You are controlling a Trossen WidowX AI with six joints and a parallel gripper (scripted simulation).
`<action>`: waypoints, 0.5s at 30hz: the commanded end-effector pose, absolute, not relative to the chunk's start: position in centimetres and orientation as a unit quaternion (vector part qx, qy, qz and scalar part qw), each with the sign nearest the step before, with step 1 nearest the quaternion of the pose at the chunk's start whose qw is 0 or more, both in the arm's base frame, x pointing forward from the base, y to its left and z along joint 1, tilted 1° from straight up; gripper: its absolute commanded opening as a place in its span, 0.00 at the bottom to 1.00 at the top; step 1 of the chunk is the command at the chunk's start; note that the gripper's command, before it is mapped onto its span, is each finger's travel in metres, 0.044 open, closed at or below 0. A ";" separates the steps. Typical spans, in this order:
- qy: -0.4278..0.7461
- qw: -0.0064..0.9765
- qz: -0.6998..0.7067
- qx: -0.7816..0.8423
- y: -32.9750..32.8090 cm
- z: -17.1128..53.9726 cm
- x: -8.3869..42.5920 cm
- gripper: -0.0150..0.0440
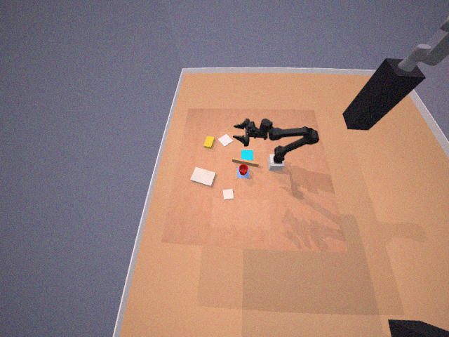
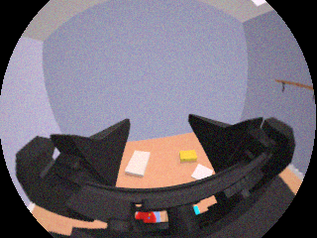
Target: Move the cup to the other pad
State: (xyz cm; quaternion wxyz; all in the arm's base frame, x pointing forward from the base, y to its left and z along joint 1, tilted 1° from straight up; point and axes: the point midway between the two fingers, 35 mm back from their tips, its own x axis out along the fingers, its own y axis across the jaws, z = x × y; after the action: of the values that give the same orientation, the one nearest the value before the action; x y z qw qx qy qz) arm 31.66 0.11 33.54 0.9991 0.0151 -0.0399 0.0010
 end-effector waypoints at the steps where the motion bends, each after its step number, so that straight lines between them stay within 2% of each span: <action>1: -0.033 0.999 0.002 0.023 0.2 33.2 31.8 0.89; 5: 0.110 0.978 0.008 0.177 2.1 27.0 33.7 0.71; 9: 0.263 0.908 -0.040 0.323 4.1 20.1 33.9 0.53; 10: 0.292 0.889 -0.056 0.349 4.5 18.8 33.7 0.50; 15: 0.405 0.784 -0.158 0.443 6.2 13.1 31.8 0.50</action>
State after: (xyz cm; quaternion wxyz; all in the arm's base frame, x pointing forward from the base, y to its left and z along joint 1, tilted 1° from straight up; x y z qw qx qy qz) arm 33.78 4.37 19.67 0.9028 0.3298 0.2729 -0.0405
